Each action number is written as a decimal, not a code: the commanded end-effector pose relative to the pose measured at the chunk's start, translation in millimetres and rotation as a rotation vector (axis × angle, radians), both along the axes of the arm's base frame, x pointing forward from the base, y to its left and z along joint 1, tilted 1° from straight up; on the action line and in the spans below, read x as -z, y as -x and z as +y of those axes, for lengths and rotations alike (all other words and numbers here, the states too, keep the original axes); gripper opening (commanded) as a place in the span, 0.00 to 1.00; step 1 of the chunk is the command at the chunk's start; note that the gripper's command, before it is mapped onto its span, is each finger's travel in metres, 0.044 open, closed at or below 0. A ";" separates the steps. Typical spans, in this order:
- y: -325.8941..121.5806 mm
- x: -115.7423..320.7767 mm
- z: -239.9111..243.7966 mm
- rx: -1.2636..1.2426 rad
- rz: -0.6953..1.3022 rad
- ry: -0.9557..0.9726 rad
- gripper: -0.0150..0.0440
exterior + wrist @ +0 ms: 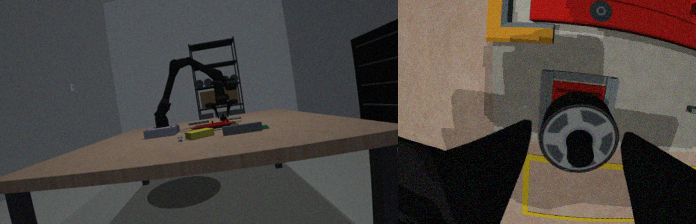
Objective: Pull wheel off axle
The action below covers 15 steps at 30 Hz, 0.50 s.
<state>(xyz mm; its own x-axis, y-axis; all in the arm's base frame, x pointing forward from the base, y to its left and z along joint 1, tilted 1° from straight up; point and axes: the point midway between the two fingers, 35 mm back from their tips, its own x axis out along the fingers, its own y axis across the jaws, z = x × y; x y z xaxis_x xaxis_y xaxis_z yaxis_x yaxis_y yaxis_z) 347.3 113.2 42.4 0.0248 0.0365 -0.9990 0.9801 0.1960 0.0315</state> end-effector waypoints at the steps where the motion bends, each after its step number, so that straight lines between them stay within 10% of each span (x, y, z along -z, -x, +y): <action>1: 0.1 -0.5 0.0 0.000 0.001 0.000 0.57; 15: 0.1 -1.9 -0.1 0.000 0.000 0.000 0.25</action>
<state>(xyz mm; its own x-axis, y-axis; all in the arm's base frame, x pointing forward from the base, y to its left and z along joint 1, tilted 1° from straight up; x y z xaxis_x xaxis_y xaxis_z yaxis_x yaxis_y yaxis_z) 347.0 113.2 42.9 0.0233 0.0360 -0.9991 0.9802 0.1959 0.0299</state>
